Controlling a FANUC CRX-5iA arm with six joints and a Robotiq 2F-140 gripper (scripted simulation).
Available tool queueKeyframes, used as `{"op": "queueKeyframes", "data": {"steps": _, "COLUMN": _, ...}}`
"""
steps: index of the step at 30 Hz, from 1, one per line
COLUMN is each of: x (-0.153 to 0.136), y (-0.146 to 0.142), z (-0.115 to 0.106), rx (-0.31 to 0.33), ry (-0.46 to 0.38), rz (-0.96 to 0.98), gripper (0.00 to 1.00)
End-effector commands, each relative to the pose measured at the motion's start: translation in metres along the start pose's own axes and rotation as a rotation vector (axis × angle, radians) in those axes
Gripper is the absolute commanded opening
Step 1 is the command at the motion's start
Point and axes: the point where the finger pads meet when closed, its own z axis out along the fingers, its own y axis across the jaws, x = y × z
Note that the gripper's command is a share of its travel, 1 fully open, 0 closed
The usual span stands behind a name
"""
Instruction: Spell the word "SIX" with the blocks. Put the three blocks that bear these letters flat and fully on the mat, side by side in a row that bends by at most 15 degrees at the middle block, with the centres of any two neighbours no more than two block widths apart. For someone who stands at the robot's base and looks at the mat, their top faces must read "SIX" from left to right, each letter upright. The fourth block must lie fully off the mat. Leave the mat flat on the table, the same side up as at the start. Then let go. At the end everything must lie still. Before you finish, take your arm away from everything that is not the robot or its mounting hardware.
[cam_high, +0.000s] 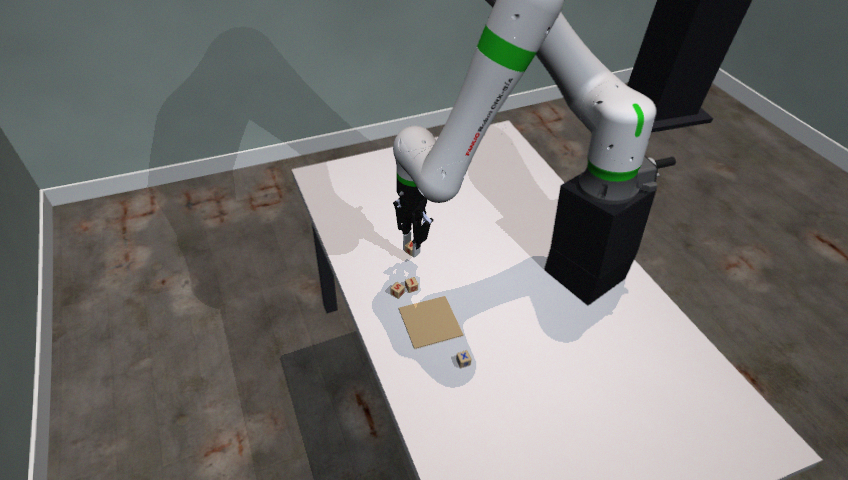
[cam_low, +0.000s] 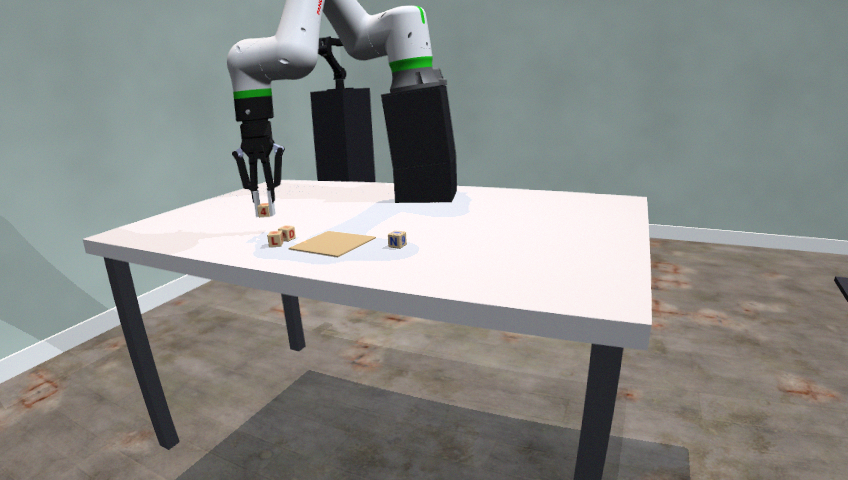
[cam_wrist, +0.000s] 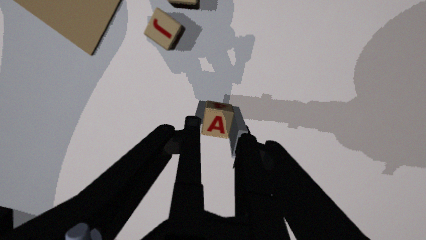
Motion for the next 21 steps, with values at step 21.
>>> {"op": "queueKeyframes", "data": {"steps": 21, "x": 0.0, "y": 0.0, "z": -0.059, "rx": 0.0, "ry": 0.0, "rz": 0.005, "gripper": 0.16}}
